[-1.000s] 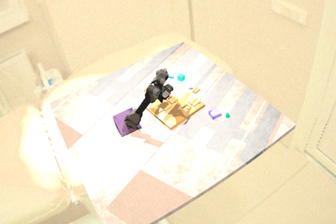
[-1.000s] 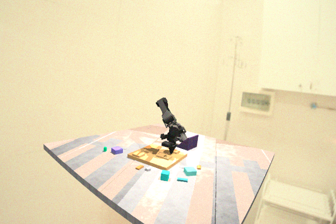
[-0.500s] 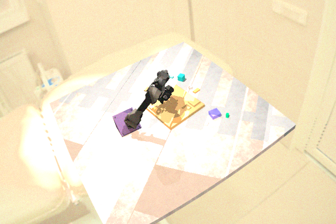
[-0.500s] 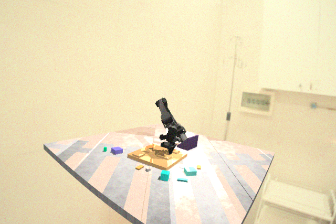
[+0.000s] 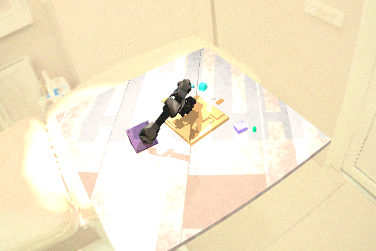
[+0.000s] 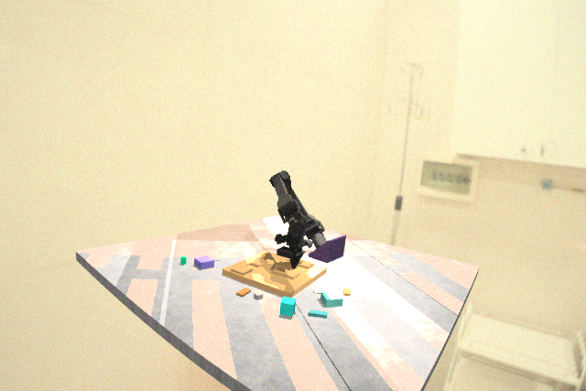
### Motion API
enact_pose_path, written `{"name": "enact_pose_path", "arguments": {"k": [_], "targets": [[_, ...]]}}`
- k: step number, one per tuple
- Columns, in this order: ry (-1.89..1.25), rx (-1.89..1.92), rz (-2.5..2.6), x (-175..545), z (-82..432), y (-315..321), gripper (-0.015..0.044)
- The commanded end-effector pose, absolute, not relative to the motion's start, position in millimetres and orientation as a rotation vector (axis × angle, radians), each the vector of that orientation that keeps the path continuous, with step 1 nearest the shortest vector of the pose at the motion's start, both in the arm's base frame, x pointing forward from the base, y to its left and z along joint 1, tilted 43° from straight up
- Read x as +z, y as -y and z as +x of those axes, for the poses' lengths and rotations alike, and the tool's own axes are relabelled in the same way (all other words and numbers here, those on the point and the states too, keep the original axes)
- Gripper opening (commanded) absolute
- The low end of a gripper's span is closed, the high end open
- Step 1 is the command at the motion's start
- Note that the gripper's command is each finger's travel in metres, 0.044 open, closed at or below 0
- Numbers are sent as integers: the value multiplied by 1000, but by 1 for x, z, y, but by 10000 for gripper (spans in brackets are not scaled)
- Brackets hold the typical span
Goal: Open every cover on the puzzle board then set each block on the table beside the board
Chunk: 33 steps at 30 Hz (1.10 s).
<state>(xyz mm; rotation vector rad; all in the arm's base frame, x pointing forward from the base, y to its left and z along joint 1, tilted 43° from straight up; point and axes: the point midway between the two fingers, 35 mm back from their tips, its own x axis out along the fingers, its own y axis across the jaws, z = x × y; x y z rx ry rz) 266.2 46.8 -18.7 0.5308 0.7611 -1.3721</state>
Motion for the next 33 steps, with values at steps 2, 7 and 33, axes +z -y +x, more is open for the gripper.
{"name": "enact_pose_path", "arguments": {"k": [2, 7, 33], "targets": [[-757, -1369, 529, -13, 268, -42, 0], [-757, -1368, 529, -10, 269, -38, 0], [-756, -1369, 528, 7, 274, -20, 0]]}}
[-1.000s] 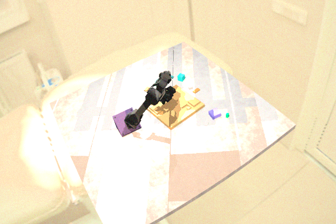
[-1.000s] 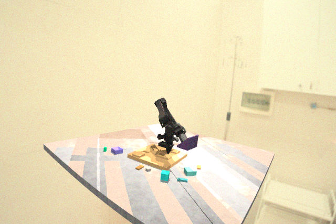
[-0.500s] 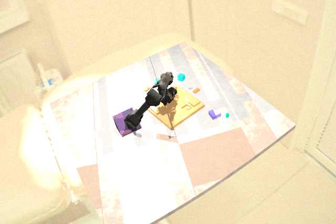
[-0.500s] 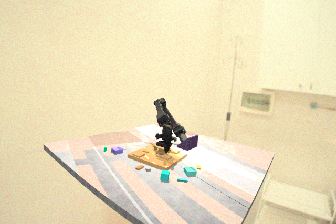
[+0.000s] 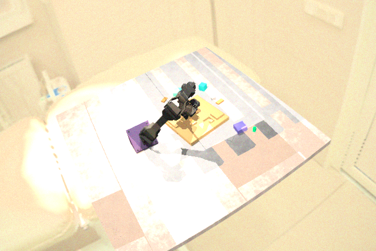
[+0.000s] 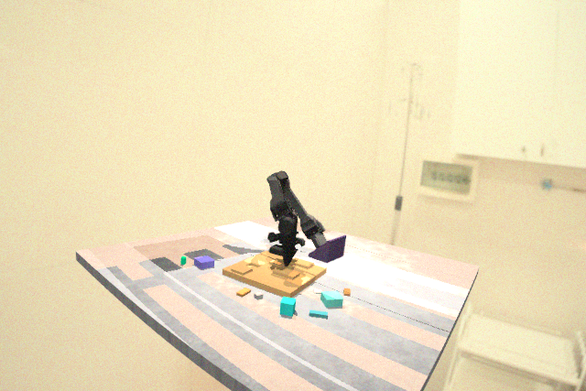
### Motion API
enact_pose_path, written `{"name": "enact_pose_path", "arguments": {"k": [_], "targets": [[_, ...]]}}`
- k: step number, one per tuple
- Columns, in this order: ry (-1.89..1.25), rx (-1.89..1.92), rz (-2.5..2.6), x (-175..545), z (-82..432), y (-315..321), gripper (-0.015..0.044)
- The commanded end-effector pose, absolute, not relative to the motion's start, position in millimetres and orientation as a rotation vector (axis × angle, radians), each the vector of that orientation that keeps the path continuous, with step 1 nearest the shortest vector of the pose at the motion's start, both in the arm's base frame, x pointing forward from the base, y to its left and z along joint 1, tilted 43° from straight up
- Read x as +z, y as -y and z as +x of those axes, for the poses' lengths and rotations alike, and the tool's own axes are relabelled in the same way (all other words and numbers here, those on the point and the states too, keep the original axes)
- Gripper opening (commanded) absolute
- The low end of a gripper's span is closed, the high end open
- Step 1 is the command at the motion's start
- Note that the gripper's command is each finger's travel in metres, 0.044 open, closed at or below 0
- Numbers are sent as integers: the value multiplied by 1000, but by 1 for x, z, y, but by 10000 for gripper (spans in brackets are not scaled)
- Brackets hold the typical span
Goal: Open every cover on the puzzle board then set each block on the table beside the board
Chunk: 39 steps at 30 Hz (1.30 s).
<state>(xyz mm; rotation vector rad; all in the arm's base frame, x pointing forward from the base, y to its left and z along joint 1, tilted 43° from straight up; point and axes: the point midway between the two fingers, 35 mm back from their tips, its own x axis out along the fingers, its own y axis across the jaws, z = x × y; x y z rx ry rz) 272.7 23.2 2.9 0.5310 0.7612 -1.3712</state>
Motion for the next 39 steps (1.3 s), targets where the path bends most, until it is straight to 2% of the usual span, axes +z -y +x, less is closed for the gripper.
{"name": "enact_pose_path", "arguments": {"k": [1, 39], "targets": [[-756, -1369, 528, 8, 274, -19, 0], [-753, -1371, 525, 34, 276, -5, 0]]}}
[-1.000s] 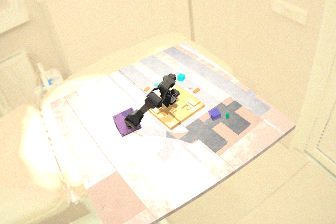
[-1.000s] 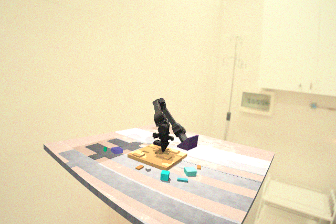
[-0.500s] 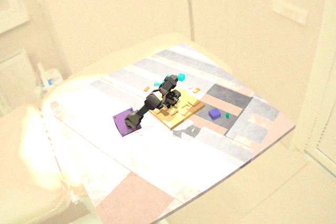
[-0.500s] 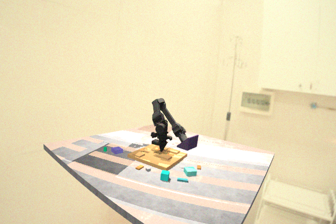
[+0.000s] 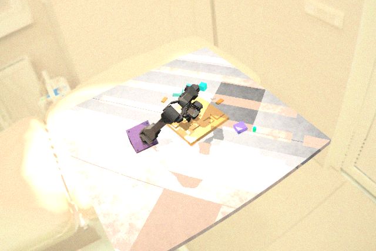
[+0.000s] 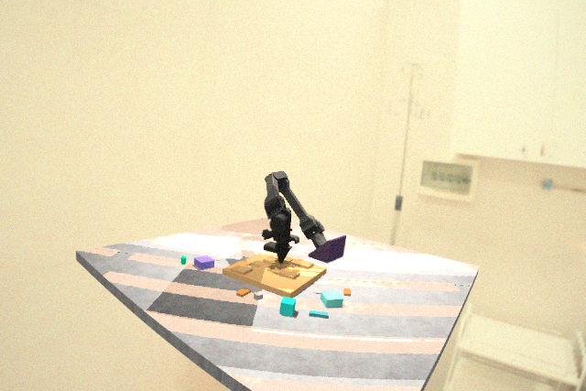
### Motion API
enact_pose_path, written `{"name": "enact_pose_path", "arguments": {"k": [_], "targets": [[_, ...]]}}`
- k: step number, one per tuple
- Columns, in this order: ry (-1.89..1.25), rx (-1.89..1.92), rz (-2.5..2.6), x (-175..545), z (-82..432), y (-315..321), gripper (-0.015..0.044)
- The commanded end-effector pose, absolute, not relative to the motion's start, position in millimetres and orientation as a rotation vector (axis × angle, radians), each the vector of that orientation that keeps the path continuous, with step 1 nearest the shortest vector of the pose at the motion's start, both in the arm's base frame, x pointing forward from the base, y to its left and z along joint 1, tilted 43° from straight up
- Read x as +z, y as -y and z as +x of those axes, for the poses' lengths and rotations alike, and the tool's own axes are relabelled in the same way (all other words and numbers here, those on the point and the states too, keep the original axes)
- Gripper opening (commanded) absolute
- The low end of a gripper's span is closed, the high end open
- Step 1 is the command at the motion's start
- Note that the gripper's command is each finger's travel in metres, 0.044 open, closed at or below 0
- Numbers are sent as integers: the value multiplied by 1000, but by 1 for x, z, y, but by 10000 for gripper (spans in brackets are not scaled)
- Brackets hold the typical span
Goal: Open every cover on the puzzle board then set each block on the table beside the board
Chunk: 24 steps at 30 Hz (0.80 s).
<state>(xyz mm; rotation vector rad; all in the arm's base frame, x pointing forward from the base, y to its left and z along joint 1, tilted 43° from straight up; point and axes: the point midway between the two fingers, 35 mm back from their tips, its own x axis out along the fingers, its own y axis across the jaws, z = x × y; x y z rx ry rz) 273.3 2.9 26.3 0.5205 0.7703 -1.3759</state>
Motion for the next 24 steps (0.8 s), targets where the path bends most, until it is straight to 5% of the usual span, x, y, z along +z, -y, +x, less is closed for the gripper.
{"name": "enact_pose_path", "arguments": {"k": [1, 24], "targets": [[-753, -1371, 525, 35, 276, -6, 0], [-754, -1371, 525, 58, 276, -24, 0]]}}
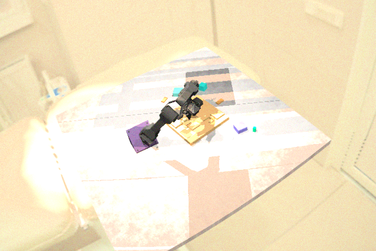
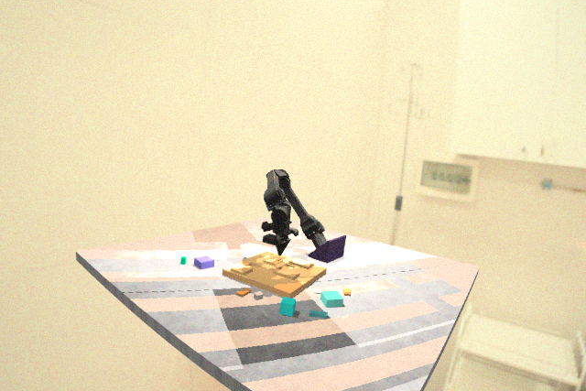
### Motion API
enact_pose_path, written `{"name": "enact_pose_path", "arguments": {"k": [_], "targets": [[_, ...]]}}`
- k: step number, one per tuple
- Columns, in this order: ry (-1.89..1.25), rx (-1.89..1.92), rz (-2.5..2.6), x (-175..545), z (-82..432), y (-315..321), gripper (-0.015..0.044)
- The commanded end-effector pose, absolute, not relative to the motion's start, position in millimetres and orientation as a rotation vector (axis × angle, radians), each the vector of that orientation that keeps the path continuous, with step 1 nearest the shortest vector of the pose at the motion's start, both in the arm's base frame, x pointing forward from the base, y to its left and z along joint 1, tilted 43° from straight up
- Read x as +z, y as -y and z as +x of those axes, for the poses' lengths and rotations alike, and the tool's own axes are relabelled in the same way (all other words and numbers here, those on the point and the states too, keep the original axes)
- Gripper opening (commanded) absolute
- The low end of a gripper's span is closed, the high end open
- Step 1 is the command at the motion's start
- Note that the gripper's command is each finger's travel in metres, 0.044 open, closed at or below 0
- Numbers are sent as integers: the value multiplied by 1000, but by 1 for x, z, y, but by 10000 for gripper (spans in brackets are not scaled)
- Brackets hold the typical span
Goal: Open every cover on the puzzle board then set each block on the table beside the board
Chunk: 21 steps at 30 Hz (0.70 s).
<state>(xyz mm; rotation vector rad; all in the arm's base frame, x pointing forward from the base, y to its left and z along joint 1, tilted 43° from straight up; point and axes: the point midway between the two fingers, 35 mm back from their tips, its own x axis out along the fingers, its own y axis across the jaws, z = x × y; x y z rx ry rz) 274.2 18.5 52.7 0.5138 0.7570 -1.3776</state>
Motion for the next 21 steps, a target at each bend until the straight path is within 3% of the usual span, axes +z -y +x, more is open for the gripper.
{"name": "enact_pose_path", "arguments": {"k": [1, 10, 21], "targets": [[-754, -1371, 525, 59, 276, -24, 0], [-758, -1377, 515, 61, 270, -26, 0], [-765, -1371, 523, 55, 213, -48, 0]]}}
